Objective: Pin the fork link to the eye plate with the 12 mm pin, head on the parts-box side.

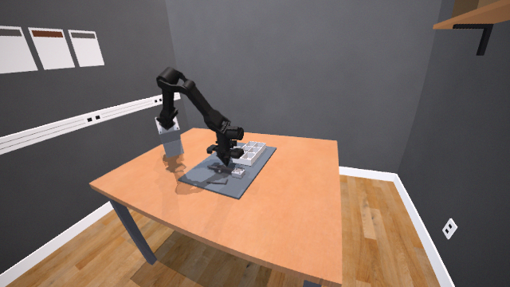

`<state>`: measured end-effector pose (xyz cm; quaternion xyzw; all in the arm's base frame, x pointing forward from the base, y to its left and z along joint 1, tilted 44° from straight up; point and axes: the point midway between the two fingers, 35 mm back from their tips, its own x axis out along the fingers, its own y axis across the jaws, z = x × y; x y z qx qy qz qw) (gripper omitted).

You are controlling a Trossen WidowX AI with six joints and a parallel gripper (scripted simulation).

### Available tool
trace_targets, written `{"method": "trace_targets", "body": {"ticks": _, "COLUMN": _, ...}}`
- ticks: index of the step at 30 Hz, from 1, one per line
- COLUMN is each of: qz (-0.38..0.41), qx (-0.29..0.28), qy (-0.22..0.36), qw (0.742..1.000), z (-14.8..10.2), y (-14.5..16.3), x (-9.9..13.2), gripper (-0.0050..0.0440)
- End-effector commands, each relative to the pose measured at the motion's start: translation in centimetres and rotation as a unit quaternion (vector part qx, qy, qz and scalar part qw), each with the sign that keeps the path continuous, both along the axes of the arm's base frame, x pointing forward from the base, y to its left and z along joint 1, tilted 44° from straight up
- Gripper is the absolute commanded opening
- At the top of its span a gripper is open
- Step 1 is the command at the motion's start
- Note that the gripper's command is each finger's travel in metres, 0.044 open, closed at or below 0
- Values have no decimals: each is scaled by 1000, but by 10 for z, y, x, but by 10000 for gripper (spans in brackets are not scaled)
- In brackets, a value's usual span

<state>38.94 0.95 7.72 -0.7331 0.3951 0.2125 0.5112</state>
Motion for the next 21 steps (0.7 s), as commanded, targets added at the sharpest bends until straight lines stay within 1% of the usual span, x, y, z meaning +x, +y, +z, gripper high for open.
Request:
{"method": "trace_targets", "body": {"ticks": 1, "qz": 1, "qx": 0, "qy": -2, "qw": 1000, "z": 2, "y": -1, "x": 1, "gripper": -50}}
{"method": "trace_targets", "body": {"ticks": 21, "qz": 1, "qx": 0, "qy": -1, "qw": 1000, "z": 0, "y": -2, "x": 0, "gripper": -50}}
